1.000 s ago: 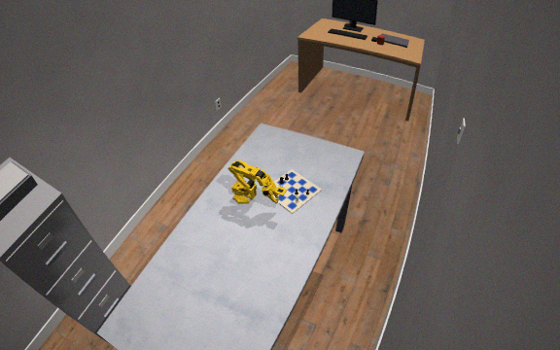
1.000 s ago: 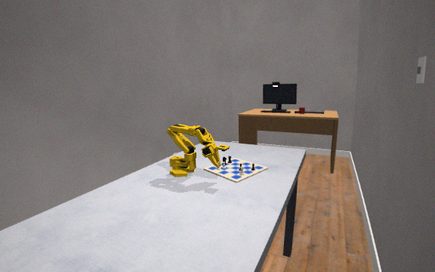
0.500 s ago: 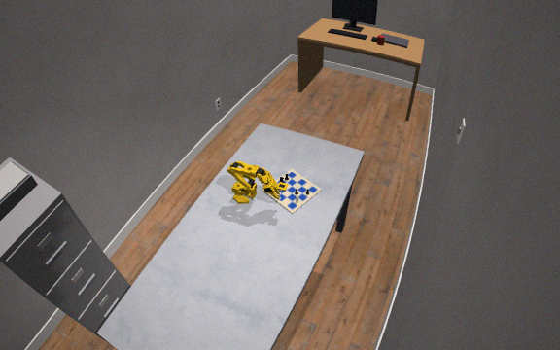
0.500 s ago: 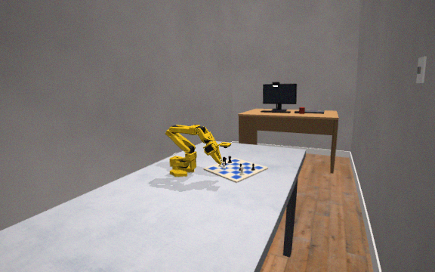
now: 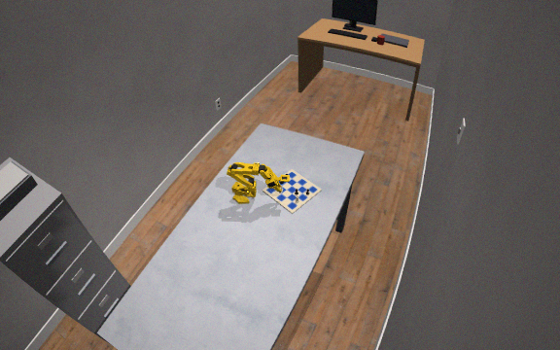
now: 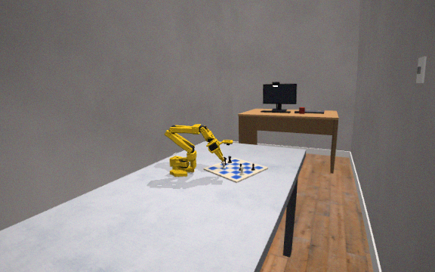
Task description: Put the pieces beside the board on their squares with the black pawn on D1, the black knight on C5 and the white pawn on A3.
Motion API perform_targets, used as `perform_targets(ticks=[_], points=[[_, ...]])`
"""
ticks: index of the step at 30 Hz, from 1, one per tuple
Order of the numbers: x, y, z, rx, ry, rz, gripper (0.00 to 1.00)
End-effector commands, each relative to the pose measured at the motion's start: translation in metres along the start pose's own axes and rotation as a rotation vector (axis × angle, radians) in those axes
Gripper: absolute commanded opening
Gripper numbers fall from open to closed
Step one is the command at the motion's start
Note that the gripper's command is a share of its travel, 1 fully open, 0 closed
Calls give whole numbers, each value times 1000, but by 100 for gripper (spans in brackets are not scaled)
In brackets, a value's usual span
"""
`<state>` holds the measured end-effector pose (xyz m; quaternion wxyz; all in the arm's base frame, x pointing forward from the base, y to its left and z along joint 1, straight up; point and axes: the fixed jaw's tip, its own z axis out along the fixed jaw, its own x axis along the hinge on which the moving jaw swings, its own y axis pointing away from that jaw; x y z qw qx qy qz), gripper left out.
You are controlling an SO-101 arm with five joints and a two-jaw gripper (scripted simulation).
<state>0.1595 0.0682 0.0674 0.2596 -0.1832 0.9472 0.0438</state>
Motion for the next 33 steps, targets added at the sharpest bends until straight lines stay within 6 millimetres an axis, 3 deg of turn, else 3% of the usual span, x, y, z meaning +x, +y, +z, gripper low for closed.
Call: perform_targets(ticks=[1, 33], points=[[-3, 2, 0, -6, -10, -4, 0], [-3, 5, 6, -15, -10, -19, 0]])
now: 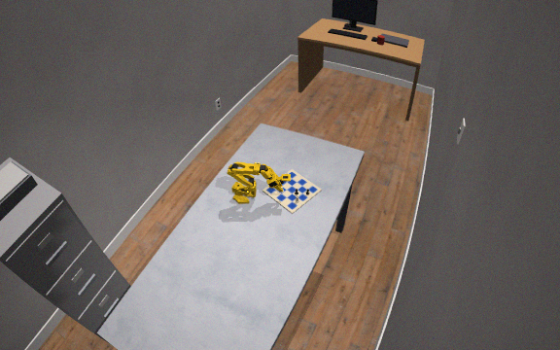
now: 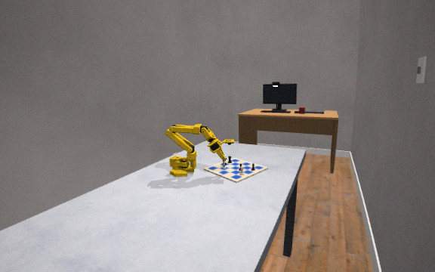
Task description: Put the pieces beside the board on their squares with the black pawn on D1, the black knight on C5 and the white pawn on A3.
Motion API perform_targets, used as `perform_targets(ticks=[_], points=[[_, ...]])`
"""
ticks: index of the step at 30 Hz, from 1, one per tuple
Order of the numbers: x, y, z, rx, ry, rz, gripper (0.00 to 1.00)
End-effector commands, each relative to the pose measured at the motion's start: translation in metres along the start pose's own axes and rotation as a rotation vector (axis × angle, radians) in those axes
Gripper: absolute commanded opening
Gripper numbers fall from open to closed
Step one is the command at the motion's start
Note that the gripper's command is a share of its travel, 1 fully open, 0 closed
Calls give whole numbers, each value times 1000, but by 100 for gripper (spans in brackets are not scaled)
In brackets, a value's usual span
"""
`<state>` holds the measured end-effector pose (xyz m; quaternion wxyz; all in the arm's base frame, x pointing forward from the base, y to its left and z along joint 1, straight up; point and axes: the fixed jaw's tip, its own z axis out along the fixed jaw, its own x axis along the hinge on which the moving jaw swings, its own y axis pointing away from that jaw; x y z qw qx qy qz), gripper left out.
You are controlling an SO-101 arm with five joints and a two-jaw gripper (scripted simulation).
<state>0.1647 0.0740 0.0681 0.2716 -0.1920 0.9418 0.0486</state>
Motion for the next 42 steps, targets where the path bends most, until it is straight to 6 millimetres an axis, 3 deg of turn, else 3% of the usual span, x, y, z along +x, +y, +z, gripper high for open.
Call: perform_targets(ticks=[1, 26, 42], points=[[4, 2, 4, -6, 16, -2, 0], [18, 2, 27, -6, 16, -2, 0], [20, 2, 30, -6, 16, -2, 0]])
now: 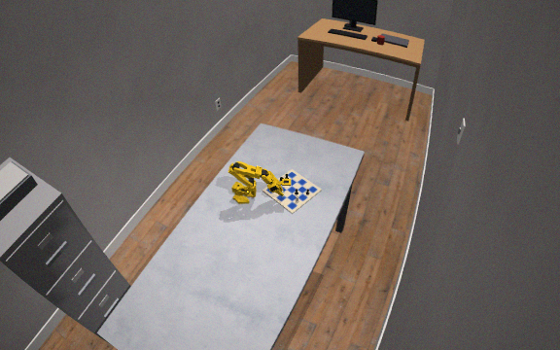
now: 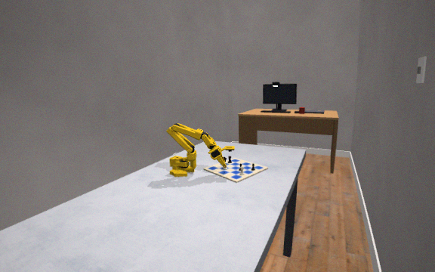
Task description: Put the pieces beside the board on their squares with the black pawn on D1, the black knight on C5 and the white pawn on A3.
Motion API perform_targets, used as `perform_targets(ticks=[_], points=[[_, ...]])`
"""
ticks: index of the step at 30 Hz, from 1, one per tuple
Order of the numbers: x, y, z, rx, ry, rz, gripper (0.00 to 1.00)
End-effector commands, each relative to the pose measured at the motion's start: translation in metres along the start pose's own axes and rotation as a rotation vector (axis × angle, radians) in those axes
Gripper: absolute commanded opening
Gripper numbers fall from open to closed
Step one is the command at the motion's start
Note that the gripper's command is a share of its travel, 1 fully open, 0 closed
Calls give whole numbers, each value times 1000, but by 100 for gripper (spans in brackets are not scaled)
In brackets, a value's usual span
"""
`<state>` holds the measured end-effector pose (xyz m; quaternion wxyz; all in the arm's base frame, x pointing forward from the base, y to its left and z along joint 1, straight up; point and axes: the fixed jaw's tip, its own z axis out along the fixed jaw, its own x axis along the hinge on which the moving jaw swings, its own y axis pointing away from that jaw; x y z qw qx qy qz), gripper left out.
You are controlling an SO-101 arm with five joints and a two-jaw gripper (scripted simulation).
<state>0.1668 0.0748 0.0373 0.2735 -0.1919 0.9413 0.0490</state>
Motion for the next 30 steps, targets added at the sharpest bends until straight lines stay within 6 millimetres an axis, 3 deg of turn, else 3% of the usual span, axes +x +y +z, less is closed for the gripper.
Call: perform_targets(ticks=[1, 7, 30], points=[[6, 2, 3, -6, 21, -2, 0], [14, 2, 5, -6, 21, -3, 0], [11, 2, 3, -6, 21, -2, 0]])
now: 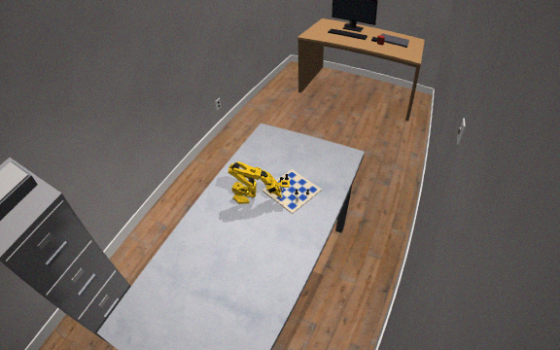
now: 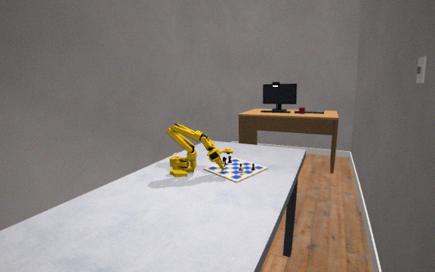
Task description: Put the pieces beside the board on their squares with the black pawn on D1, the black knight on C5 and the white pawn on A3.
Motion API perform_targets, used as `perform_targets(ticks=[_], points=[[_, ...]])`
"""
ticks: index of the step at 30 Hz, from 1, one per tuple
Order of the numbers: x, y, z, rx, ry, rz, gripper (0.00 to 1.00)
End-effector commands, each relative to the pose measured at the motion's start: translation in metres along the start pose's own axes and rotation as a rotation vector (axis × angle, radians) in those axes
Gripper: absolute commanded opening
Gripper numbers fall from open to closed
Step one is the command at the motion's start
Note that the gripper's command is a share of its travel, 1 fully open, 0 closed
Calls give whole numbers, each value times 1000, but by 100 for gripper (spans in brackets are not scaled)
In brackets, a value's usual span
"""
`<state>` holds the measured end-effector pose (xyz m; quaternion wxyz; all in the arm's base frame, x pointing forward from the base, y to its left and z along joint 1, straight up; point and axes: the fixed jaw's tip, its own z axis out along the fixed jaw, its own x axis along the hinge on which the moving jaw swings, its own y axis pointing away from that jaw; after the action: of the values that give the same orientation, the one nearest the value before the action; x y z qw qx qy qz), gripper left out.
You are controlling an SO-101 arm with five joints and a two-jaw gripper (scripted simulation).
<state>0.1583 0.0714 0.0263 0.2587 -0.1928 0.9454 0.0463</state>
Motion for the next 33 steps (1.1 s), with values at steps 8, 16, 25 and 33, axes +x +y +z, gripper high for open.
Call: perform_targets(ticks=[8, 16, 25, 33], points=[[-8, 1, -4, -5, -11, -2, 0], [-8, 1, -4, -5, -11, -2, 0], [-6, 2, -1, -5, -11, -2, 0], [-4, 2, 2, -5, -10, -2, 0]])
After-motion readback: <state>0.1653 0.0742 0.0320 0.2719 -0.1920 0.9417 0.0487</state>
